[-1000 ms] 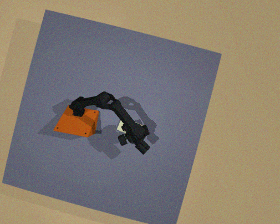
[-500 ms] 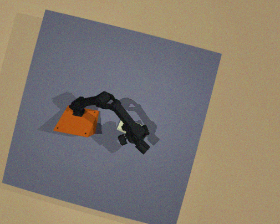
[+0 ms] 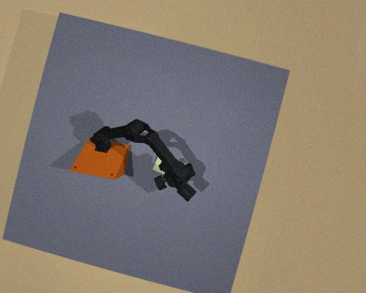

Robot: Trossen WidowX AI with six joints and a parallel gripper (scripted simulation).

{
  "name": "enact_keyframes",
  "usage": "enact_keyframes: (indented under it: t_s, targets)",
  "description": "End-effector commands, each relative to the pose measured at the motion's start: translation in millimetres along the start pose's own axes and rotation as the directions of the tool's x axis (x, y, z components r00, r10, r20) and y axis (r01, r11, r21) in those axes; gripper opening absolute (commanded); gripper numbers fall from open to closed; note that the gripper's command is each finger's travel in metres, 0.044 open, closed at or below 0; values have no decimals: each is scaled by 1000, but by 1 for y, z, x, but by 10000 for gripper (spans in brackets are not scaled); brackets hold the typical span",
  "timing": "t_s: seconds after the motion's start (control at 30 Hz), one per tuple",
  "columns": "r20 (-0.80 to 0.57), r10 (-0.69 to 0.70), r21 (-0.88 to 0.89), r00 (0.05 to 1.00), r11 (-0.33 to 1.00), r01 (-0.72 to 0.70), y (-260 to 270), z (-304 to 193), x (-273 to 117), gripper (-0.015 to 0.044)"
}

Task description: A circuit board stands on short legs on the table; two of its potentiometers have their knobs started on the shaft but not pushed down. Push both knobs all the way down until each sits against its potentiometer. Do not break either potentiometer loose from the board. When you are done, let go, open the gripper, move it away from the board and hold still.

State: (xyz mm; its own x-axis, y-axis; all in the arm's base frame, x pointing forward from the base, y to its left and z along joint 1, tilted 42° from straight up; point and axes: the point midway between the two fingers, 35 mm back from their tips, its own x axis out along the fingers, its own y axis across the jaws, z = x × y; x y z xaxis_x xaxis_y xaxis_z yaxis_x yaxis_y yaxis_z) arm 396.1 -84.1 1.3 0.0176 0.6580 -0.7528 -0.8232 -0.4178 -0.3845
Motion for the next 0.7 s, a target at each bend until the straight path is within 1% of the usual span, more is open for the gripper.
enact_keyframes:
  t_s: [0.0,0.67]
  targets:
    - [2,-5,3,1000,1000,5,-1,0,0,0]
    - [2,-5,3,1000,1000,5,-1,0,2,0]
